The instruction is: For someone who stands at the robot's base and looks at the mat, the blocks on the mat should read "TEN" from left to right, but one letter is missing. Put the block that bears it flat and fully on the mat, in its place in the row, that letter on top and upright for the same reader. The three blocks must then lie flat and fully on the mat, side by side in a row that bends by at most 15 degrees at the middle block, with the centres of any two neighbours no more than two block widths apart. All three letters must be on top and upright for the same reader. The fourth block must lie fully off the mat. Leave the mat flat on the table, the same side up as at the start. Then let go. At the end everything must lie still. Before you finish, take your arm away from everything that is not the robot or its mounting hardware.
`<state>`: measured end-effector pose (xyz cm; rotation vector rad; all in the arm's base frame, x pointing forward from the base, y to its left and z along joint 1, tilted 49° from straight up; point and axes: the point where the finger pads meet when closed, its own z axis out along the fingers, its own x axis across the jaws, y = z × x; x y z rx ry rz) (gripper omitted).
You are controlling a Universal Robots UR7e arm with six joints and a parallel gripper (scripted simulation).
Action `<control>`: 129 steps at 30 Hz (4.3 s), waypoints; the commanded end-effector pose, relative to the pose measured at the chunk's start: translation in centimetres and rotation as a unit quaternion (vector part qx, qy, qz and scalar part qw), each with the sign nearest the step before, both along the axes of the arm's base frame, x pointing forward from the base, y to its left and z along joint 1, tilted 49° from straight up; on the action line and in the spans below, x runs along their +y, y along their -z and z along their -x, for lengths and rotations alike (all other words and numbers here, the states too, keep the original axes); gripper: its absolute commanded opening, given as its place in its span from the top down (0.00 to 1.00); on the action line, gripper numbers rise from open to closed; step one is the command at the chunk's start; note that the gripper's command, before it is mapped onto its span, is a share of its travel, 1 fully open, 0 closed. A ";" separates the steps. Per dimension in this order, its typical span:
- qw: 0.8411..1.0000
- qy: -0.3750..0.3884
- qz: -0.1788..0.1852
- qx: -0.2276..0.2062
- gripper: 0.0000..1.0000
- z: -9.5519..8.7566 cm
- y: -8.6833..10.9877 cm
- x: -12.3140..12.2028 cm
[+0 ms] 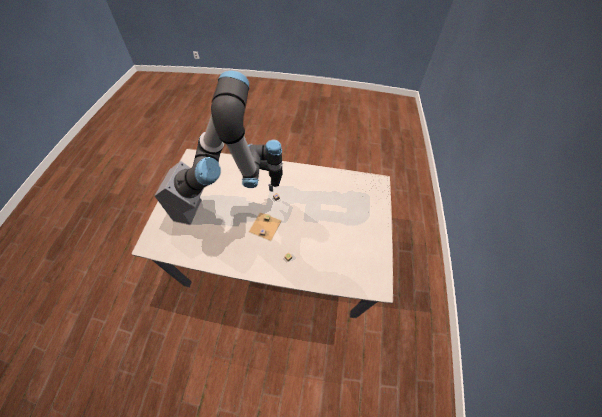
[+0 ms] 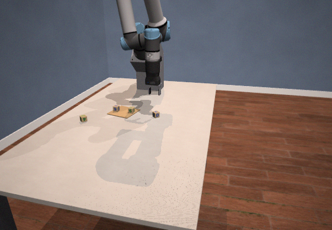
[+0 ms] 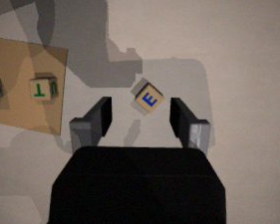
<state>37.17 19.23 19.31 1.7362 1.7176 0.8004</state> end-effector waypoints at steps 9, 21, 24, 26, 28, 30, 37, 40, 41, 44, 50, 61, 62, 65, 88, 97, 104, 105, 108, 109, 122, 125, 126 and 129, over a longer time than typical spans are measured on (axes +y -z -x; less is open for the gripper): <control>0.984 -0.119 0.135 -0.004 0.00 -0.3 0.5 -0.5; 0.934 -0.236 0.267 -0.006 0.00 -0.8 0.9 -0.8; 0.917 -0.265 0.299 -0.007 0.00 -0.9 0.9 -0.9; 0.903 -0.285 0.322 -0.008 0.00 -1.0 1.0 -0.9; 0.888 -0.305 0.344 -0.008 0.00 -1.1 1.0 -0.9; 0.872 -0.324 0.366 -0.009 0.00 -1.3 1.0 -0.9; 0.809 -0.389 0.440 -0.010 0.00 -1.7 1.1 -0.9; 0.796 -0.401 0.453 -0.011 0.00 -1.8 1.1 -0.9; 0.783 -0.412 0.466 -0.011 0.00 -1.8 1.1 -0.9; 0.750 -0.438 0.496 -0.012 0.00 -2.0 1.1 -0.8; 0.679 -0.486 0.549 -0.013 0.00 -2.4 1.2 -0.6; 0.561 -0.549 0.620 -0.015 0.00 -2.9 1.2 -0.1; 0.548 -0.554 0.627 -0.015 0.00 -3.0 1.2 0.0; 0.511 -0.570 0.644 -0.015 0.00 -3.1 1.2 0.2; 0.360 -0.618 0.699 -0.017 0.00 -3.6 1.4 1.1; 0.348 -0.621 0.702 -0.017 0.00 -3.6 1.4 1.2; 0.346 -0.621 0.703 -0.017 0.00 -3.6 1.4 1.2; 0.346 -0.621 0.703 -0.017 0.00 -3.6 1.4 1.2; 0.346 -0.621 0.703 -0.017 0.00 -3.6 1.4 1.2; 0.346 -0.621 0.703 -0.017 0.00 -3.6 1.4 1.2; 0.346 -0.621 0.703 -0.017 0.00 -3.6 1.4 1.2; 0.346 -0.621 0.703 -0.017 0.00 -3.6 1.4 1.2; 0.346 -0.621 0.703 -0.017 0.00 -3.6 1.4 1.2; 0.346 -0.621 0.703 -0.017 0.00 -3.6 1.4 1.2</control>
